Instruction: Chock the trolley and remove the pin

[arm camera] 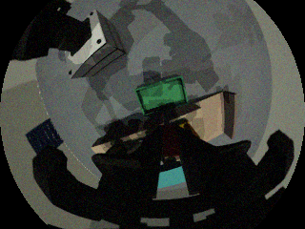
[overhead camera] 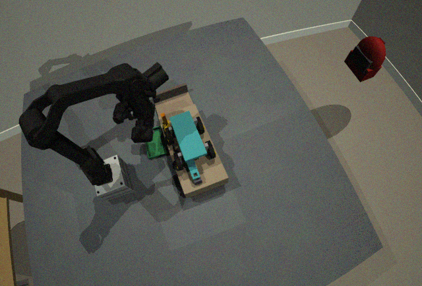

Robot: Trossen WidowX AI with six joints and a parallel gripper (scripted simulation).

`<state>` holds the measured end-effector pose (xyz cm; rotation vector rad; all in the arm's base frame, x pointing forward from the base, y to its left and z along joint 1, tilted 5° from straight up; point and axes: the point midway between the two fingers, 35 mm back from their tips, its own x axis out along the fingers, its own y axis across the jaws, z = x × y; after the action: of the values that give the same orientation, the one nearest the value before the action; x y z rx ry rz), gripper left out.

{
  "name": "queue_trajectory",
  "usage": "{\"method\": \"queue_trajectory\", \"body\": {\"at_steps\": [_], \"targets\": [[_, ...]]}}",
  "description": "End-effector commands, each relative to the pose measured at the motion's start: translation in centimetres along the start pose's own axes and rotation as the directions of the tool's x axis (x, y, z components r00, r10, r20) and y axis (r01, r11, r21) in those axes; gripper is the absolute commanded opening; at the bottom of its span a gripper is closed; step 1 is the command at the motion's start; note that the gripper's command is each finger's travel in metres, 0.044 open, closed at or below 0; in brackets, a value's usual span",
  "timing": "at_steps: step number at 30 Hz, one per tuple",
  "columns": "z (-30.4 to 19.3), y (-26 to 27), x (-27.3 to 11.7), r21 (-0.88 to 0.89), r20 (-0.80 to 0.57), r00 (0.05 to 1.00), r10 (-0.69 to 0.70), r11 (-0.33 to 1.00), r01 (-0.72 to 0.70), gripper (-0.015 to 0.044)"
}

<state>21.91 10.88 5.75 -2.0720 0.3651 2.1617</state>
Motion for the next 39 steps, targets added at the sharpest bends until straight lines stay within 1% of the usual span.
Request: {"method": "queue_trajectory", "body": {"at_steps": [1, 4, 11, 18, 23, 32, 39], "targets": [[0.0, 0.2, -0.1, -0.119, 0.006, 1.000, -0.028, 0.992, 0.028, 0.0000], [0.0, 0.2, -0.1, -0.188, 0.010, 0.999, -0.040, 0.981, 0.042, 0.0000], [0.0, 0.2, 0.0, -0.194, 0.010, 0.999, -0.041, 0.980, 0.043, 0.0000], [1.2, 0.5, 1.7, -0.229, 0.018, 0.999, -0.045, 0.972, 0.048, 0.0000], [1.4, 0.6, 2.0, -0.232, 0.020, 0.999, -0.049, 0.971, 0.052, 0.0000], [1.5, -0.4, 4.4, -0.226, 0.058, 0.978, -0.202, 0.951, 0.210, 0.0000], [1.7, -1.5, 6.2, -0.225, 0.060, 0.975, -0.213, 0.949, 0.221, 0.0000]]}}
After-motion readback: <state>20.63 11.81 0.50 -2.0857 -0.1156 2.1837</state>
